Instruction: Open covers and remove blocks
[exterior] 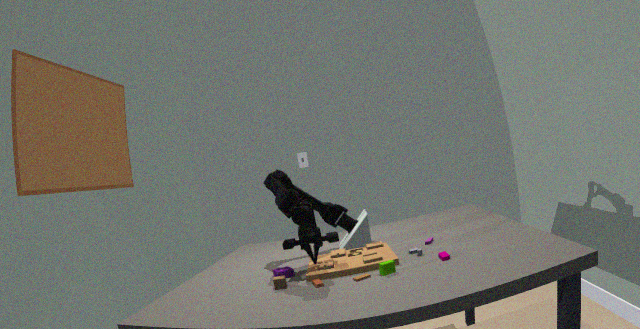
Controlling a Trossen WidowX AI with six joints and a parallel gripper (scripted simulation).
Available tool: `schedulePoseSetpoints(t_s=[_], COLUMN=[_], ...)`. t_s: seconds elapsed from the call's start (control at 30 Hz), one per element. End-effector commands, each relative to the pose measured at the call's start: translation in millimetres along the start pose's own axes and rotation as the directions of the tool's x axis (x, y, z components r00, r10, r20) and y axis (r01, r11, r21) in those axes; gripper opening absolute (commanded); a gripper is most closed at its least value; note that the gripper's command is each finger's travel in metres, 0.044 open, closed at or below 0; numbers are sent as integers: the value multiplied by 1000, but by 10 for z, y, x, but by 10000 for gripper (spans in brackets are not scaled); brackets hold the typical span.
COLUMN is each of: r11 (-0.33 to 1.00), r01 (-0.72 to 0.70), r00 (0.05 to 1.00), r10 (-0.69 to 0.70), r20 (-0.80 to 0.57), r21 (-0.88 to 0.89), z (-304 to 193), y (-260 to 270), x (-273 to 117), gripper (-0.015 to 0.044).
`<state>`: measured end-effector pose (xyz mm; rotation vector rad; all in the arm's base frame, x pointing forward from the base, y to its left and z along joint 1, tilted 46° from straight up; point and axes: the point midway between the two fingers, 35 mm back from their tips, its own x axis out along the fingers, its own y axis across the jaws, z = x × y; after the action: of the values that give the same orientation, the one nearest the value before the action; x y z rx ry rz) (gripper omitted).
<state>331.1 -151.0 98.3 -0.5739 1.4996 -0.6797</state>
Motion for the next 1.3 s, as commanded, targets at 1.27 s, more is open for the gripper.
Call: schedulePoseSetpoints(t_s=[1.27], r11=[1000], r01=[1], r00=[1000], r10=[-2], r20=[-6], r21=[-5], z=[-90], y=[418], x=[59], gripper=[0])
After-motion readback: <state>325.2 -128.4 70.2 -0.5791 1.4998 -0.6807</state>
